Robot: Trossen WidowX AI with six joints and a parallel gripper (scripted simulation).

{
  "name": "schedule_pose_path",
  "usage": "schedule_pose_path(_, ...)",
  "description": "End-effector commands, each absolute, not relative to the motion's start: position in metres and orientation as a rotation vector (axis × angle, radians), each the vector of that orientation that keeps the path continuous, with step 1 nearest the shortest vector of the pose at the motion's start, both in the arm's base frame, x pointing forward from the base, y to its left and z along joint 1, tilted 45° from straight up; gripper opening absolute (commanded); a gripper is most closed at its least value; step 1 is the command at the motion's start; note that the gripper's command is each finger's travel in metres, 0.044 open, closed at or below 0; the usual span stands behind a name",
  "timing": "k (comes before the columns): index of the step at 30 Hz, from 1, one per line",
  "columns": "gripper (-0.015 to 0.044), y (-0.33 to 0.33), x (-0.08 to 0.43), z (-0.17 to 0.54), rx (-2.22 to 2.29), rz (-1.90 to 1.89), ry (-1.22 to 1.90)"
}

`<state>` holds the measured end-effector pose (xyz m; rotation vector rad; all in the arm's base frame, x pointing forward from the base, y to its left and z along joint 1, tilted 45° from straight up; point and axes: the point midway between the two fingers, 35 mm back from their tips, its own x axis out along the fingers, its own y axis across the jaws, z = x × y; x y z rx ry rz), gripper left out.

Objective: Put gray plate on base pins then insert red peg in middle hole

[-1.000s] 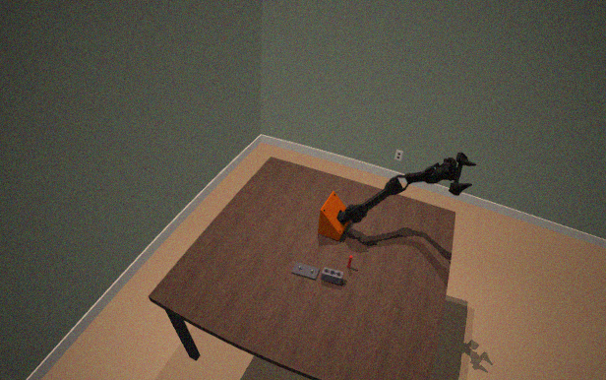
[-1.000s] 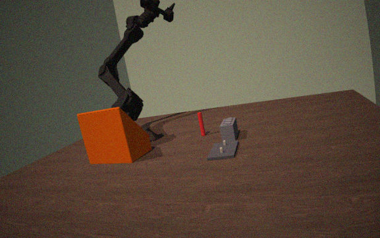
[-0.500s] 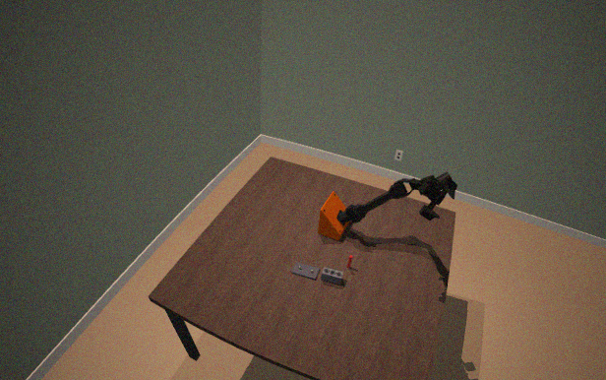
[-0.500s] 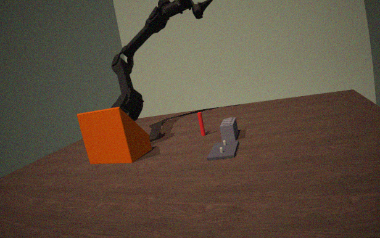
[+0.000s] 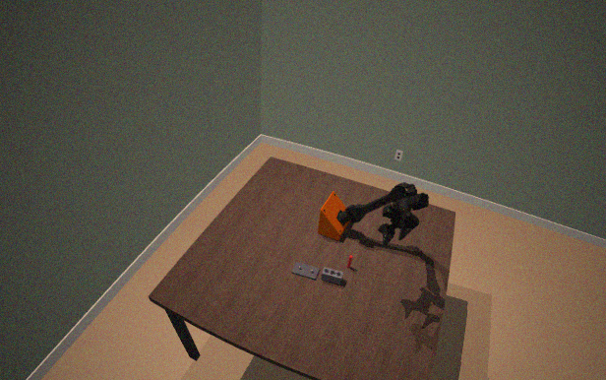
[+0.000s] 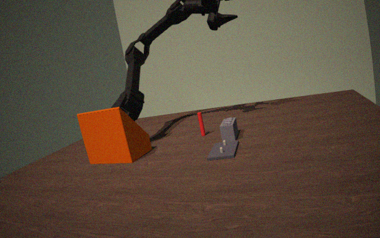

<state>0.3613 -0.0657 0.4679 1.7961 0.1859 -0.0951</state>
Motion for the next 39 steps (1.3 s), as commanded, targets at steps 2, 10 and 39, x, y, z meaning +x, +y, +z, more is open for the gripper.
schedule_pose_path(2,0.0440,-0.072,0.384,0.397,1.753,-0.254,0.409)
schedule_pose_path(10,0.0440,-0.070,0.393,0.276,1.701,-0.472,0.862)
schedule_pose_path(39,0.0440,0.008,0.342,0.096,1.762,-0.627,1.680)
